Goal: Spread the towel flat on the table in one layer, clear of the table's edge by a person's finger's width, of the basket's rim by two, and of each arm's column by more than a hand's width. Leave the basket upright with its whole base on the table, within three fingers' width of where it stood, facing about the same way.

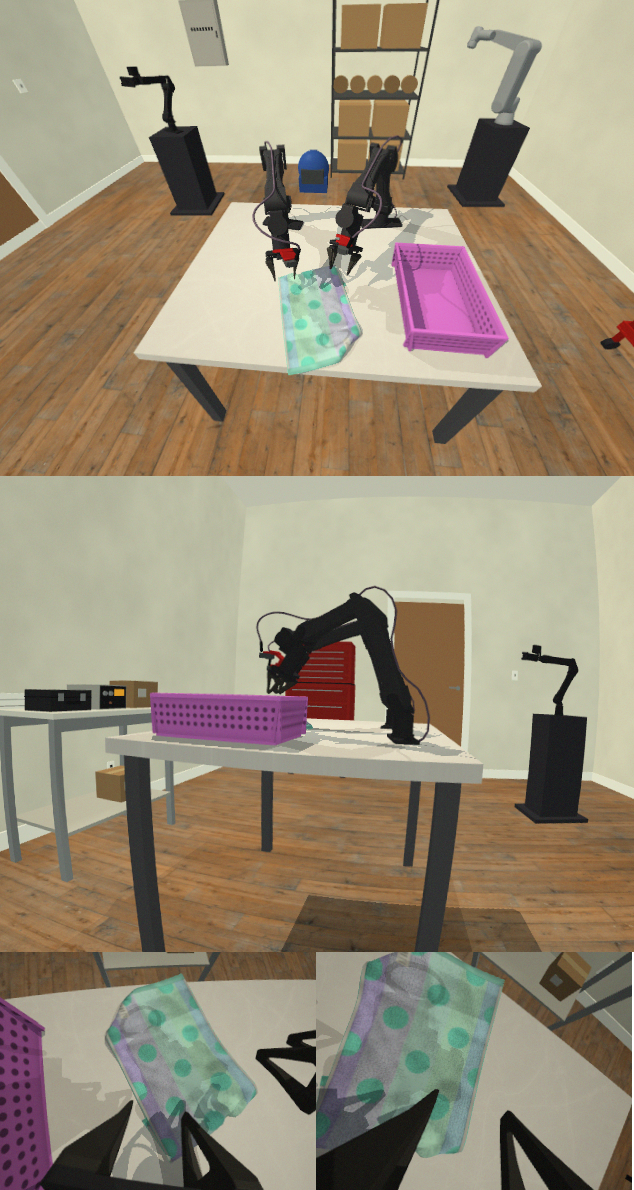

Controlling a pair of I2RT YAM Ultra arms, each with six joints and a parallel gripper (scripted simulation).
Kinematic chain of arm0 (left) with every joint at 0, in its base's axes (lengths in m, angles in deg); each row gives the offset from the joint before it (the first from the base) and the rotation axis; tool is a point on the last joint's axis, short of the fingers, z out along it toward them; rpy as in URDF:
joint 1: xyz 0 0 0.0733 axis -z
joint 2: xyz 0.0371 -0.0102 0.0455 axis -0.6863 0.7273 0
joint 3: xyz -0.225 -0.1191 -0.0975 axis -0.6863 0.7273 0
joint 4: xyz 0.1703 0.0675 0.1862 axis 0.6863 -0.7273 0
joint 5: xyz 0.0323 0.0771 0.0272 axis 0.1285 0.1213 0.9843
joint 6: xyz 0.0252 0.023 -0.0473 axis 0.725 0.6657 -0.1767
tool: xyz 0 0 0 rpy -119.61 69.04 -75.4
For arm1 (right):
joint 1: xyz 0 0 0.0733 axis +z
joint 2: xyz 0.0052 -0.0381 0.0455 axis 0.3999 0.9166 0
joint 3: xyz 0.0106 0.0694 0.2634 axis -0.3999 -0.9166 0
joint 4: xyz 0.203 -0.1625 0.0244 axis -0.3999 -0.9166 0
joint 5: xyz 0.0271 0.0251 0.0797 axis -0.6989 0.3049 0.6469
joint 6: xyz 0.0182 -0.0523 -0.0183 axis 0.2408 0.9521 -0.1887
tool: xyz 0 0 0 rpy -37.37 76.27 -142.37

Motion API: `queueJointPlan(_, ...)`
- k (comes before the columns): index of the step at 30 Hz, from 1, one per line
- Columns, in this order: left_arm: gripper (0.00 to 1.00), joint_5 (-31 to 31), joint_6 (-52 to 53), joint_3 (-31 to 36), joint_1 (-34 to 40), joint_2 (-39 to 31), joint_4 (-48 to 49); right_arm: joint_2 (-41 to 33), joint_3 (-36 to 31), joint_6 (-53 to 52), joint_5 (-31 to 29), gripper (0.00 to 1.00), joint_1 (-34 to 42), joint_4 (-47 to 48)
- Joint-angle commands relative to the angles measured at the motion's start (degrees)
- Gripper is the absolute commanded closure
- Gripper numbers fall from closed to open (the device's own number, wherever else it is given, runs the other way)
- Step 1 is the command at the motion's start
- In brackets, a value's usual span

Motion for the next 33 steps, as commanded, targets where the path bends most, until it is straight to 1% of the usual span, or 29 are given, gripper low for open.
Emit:
queueJointPlan(1, 0.36, -0.1, 0.2, -2.0, -0.1, -1.7, -0.8, -0.3, 2.0, 0.2, 0.1, 0.36, 0.2, -0.8)
queueJointPlan(4, 0.36, -0.1, 0.2, -2.0, -0.1, -1.7, -0.8, -0.3, 2.0, 0.2, 0.1, 0.36, 0.2, -0.8)
queueJointPlan(5, 0.66, 1.0, -1.7, -2.5, -0.9, 1.5, -0.6, 2.8, 4.4, 1.0, 1.4, 0.66, -1.0, -2.4)
queueJointPlan(10, 0.66, 3.3, -8.6, -5.5, -2.5, 7.6, -0.4, 14.2, 17.2, 3.7, 5.1, 0.66, -2.9, -10.7)
queueJointPlan(12, 0.66, 4.2, -11.3, -7.5, -3.1, 10.5, -0.7, 18.4, 21.6, 4.3, 5.5, 0.66, -3.2, -12.4)
queueJointPlan(14, 0.66, 4.9, -14.1, -10.0, -3.8, 13.6, -1.4, 22.2, 25.2, 4.7, 5.6, 0.66, -3.4, -12.9)
queueJointPlan(16, 0.66, 4.9, -14.1, -10.0, -3.8, 13.6, -1.4, 22.2, 25.2, 4.7, 5.6, 0.66, -3.4, -12.9)
queueJointPlan(17, 0.66, 5.3, -15.7, -12.6, -3.8, 15.9, -2.7, 24.9, 28.4, 4.9, 5.6, 0.66, -2.4, -14.0)
queueJointPlan(19, 0.66, 5.9, -18.5, -15.2, -4.8, 19.0, -3.6, 28.1, 31.0, 5.1, 5.6, 0.66, -2.8, -13.4)
queueJointPlan(22, 0.66, 7.4, -23.9, -19.6, -3.1, 21.1, -7.9, 29.0, 32.7, 5.2, 5.7, 0.66, -3.1, -14.6)
queueJointPlan(24, 0.66, 8.3, -27.5, -22.4, -2.9, 22.5, -10.7, 27.0, 32.8, 5.3, 5.7, 0.66, -3.1, -14.8)
queueJointPlan(28, 0.66, 9.8, -34.8, -28.5, -2.4, 25.4, -16.8, 27.1, 33.0, 5.1, 5.7, 0.66, -3.1, -15.0)
queueJointPlan(31, 0.66, 9.8, -36.0, -32.0, -3.4, 27.2, -20.0, 28.5, 33.2, 5.1, 5.7, 0.66, -3.1, -15.1)
queueJointPlan(33, 0.66, 9.8, -36.0, -32.0, -3.4, 27.2, -20.0, 28.5, 33.2, 5.1, 5.7, 0.66, -3.1, -15.1)
